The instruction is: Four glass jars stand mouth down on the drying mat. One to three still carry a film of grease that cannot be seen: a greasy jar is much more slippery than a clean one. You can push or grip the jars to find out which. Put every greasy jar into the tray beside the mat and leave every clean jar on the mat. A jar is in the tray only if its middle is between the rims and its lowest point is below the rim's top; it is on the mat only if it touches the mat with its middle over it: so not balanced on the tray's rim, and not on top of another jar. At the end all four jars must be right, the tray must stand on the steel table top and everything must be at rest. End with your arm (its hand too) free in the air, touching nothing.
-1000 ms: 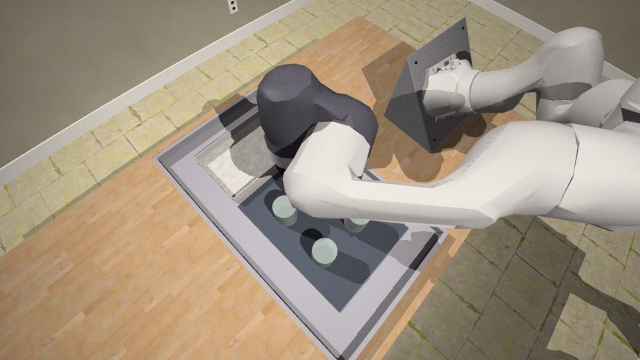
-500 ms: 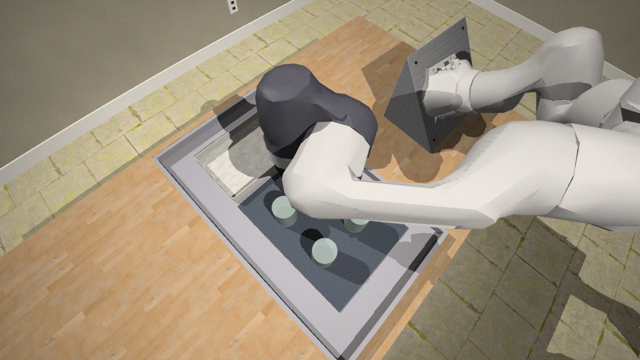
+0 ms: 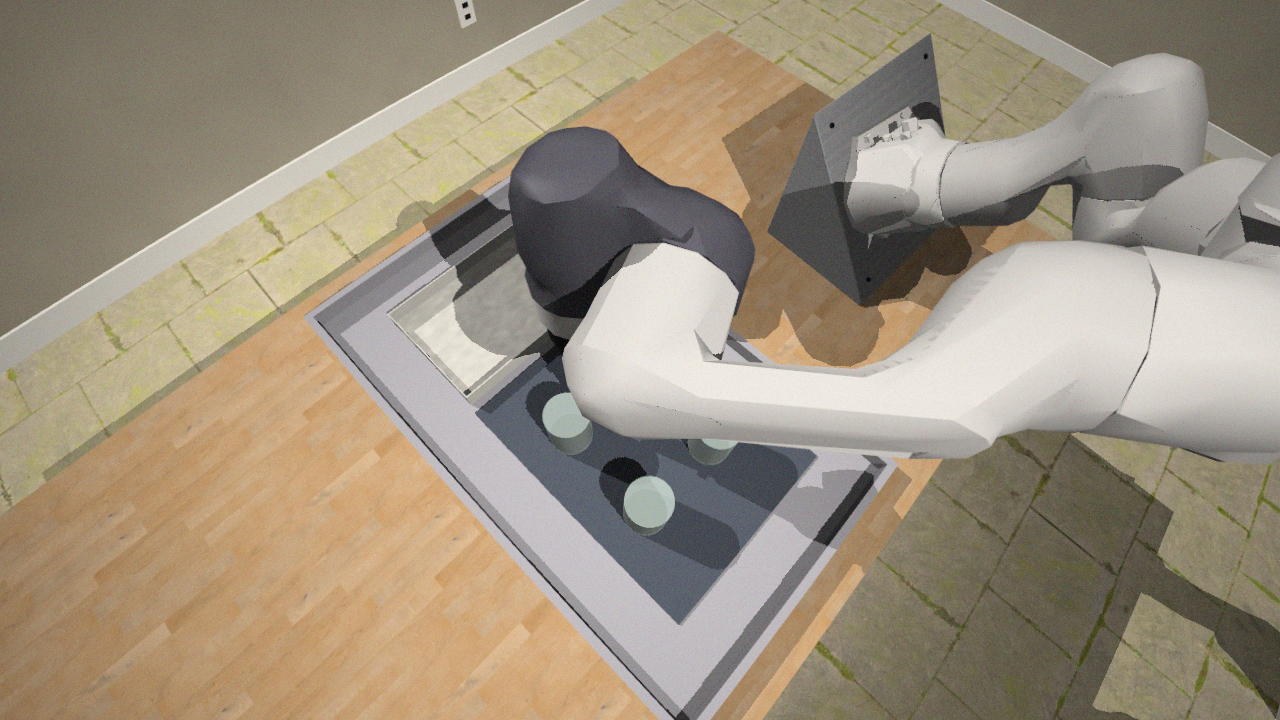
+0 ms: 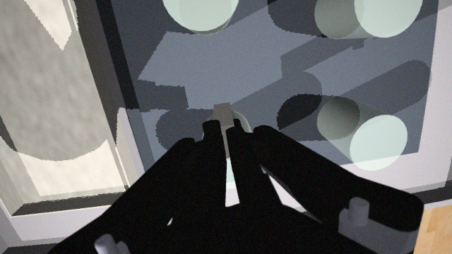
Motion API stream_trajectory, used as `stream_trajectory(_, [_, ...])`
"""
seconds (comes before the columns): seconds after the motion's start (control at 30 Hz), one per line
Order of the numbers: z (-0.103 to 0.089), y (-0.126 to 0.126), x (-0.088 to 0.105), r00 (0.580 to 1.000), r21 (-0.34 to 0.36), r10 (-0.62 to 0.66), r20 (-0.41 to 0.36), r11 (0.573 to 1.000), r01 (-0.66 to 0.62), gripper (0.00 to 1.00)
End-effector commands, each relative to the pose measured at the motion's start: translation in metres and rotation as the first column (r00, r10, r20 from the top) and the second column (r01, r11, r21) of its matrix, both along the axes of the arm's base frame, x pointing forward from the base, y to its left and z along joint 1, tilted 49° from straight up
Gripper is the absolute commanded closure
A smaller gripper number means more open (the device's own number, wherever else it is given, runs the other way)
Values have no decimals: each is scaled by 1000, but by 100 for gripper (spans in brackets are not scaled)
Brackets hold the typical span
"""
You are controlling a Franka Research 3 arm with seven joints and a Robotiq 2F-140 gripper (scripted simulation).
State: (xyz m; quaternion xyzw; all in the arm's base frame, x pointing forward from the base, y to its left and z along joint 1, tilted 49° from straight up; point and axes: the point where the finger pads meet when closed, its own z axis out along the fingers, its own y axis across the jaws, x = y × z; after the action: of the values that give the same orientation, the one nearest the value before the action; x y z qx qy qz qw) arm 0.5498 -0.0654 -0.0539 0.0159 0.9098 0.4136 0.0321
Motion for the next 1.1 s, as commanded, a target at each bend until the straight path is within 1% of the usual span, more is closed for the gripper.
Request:
stream_trajectory(0.0, [-1,-2,-3,1000,0,-4,-5,1000,4,100])
stream_trajectory(0.3, [-5,3,-24,1000,0,-4,-5,1000,4,100])
stream_trajectory(0.4, [-6,4,-27,1000,0,-4,-5,1000,4,100])
stream_trajectory(1.07, [-6,4,-27,1000,0,-4,-5,1000,4,100])
